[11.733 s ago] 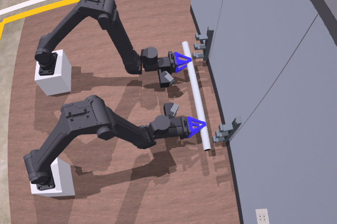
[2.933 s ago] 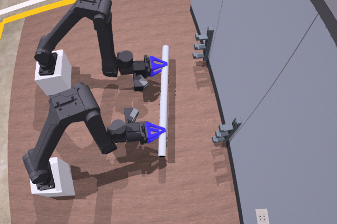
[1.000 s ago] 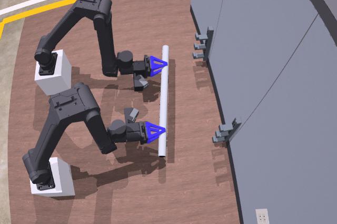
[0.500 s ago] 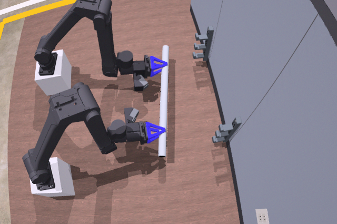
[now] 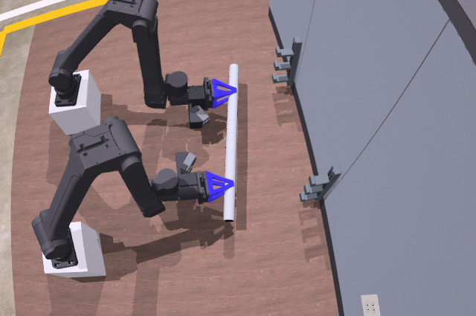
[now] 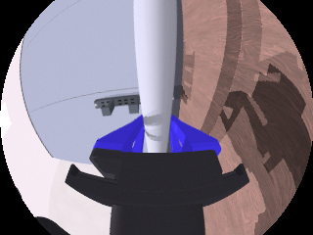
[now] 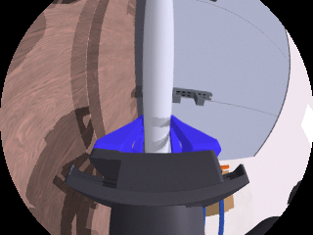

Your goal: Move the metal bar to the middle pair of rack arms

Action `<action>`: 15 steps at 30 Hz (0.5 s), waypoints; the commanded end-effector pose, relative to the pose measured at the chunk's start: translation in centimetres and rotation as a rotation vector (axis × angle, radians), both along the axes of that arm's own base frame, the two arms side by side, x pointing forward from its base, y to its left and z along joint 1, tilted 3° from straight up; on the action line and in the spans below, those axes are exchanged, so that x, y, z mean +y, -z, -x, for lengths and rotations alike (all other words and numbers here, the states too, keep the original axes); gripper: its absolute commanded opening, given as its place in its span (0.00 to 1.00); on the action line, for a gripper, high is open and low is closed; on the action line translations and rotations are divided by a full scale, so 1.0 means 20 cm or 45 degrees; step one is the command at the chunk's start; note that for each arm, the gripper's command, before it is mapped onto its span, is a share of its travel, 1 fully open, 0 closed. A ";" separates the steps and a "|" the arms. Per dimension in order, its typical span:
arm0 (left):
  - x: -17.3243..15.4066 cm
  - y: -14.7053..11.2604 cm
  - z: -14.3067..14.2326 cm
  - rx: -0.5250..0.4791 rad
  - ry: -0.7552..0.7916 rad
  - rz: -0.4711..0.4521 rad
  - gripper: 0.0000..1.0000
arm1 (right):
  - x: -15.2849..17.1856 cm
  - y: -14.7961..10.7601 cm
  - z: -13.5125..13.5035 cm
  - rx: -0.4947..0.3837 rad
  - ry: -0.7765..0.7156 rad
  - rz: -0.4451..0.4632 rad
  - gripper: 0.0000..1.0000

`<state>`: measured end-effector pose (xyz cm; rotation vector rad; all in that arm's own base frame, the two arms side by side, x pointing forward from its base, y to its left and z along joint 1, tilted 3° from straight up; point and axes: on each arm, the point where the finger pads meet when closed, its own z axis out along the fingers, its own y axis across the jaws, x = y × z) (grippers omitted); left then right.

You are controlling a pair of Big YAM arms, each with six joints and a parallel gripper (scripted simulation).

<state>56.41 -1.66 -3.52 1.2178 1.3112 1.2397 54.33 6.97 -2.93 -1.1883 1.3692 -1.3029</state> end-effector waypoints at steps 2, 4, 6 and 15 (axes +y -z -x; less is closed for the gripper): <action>-0.01 -0.39 0.16 -0.196 -0.052 -0.003 0.00 | 0.05 -0.19 0.32 -0.154 0.012 -0.008 0.00; -0.01 -0.39 0.16 -0.196 -0.052 -0.003 0.00 | 0.05 -0.21 0.31 -0.154 0.012 -0.008 0.00; -0.01 -0.39 0.16 -0.196 -0.052 -0.003 0.00 | 0.05 -0.22 0.31 -0.154 0.012 -0.008 0.00; -0.01 -0.39 0.16 -0.196 -0.052 -0.003 0.00 | 0.05 -0.27 0.27 -0.154 0.012 -0.008 0.00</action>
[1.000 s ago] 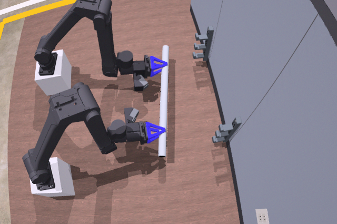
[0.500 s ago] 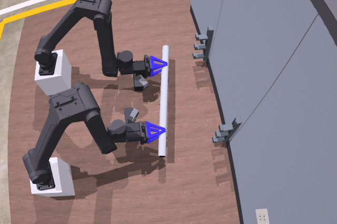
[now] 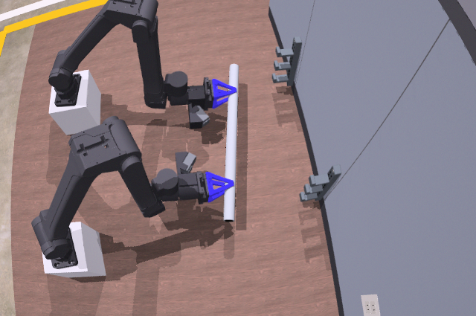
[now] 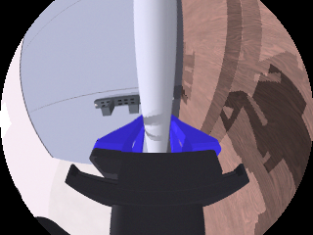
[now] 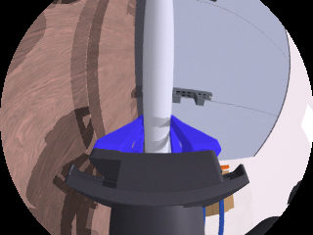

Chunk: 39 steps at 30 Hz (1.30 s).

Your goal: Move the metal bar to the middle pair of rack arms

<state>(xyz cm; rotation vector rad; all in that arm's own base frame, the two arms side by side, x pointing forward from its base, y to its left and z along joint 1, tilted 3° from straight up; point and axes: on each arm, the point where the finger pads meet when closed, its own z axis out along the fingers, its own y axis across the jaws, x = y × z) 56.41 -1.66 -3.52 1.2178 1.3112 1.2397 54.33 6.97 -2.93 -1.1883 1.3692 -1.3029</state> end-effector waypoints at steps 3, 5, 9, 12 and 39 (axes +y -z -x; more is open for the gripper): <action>-0.01 -0.39 0.16 -0.196 -0.052 -0.003 0.00 | 0.04 -0.30 0.25 -0.154 0.012 -0.008 0.00; -0.01 -0.39 0.16 -0.196 -0.052 -0.003 0.00 | 0.04 -0.31 0.24 -0.154 0.012 -0.008 0.00; -0.01 -0.39 0.16 -0.196 -0.052 -0.003 0.00 | 0.03 -0.34 0.21 -0.154 0.012 -0.008 0.00; -0.01 -0.39 0.16 -0.196 -0.052 -0.003 0.00 | 0.03 -0.34 0.21 -0.154 0.012 -0.008 0.00; -0.05 -0.50 0.20 -0.196 -0.052 -0.003 0.00 | 0.04 -0.55 0.18 -0.154 0.012 -0.008 0.00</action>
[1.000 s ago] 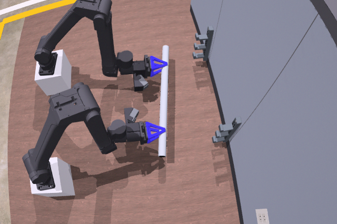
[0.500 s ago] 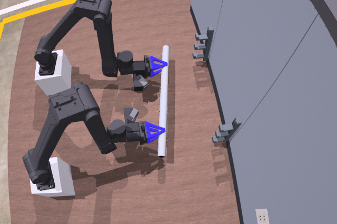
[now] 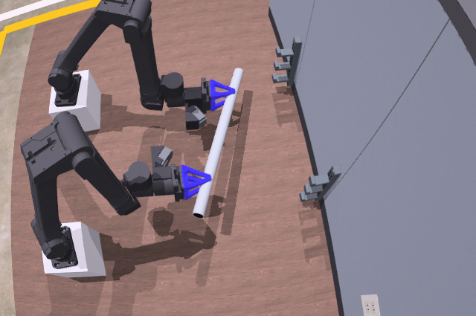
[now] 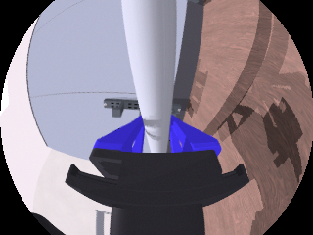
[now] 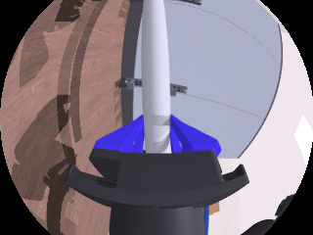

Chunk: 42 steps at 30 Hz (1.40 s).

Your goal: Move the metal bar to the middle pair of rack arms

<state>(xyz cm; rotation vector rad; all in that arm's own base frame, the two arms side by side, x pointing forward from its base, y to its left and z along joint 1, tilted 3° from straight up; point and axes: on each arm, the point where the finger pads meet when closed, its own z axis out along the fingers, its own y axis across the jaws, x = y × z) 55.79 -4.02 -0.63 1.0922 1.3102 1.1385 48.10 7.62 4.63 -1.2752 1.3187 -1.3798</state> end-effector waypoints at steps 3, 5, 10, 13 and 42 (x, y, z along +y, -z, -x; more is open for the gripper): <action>0.07 -0.36 0.17 -0.119 -0.100 -0.172 0.00 | 0.00 -0.14 -0.16 -0.173 0.012 -0.145 0.00; 0.08 -0.36 0.17 -0.119 -0.100 -0.172 0.00 | 0.00 -0.13 -0.18 -0.173 0.012 -0.145 0.00; 0.08 -0.36 0.18 -0.119 -0.100 -0.172 0.00 | 0.01 -0.13 -0.19 -0.173 0.012 -0.145 0.00; 0.09 -0.35 0.19 -0.119 -0.100 -0.172 0.00 | 0.01 -0.14 -0.20 -0.173 0.012 -0.145 0.00; 0.08 -0.35 0.19 -0.119 -0.100 -0.172 0.00 | 0.04 -0.16 -0.28 -0.173 0.012 -0.145 0.00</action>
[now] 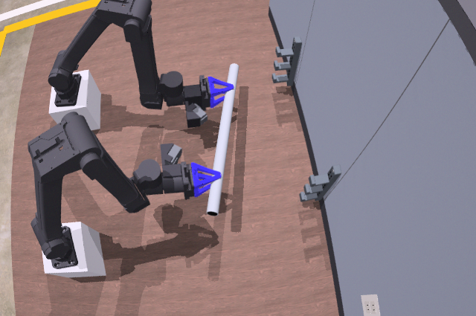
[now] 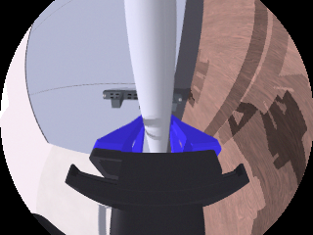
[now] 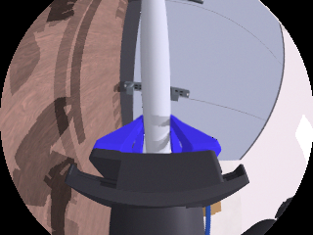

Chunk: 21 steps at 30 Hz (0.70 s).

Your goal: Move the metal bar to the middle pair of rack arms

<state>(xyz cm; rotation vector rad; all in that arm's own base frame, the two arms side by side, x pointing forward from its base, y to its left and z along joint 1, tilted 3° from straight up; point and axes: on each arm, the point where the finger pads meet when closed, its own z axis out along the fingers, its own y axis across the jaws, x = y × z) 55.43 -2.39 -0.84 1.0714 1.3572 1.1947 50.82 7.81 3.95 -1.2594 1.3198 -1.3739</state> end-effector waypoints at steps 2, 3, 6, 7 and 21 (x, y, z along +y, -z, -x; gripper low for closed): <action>0.00 -0.36 0.17 -0.125 -0.013 -0.160 0.00 | 0.03 -0.20 -0.14 -0.162 0.012 -0.129 0.00; 0.00 -0.36 0.17 -0.125 -0.013 -0.160 0.00 | 0.03 -0.20 -0.14 -0.162 0.012 -0.129 0.00; 0.00 -0.36 0.17 -0.125 -0.013 -0.160 0.00 | 0.03 -0.20 -0.15 -0.162 0.012 -0.129 0.00; 0.00 -0.36 0.17 -0.125 -0.013 -0.160 0.00 | 0.03 -0.20 -0.15 -0.162 0.012 -0.129 0.00; -0.01 -0.36 0.17 -0.125 -0.013 -0.160 0.00 | 0.04 -0.20 -0.15 -0.162 0.012 -0.129 0.00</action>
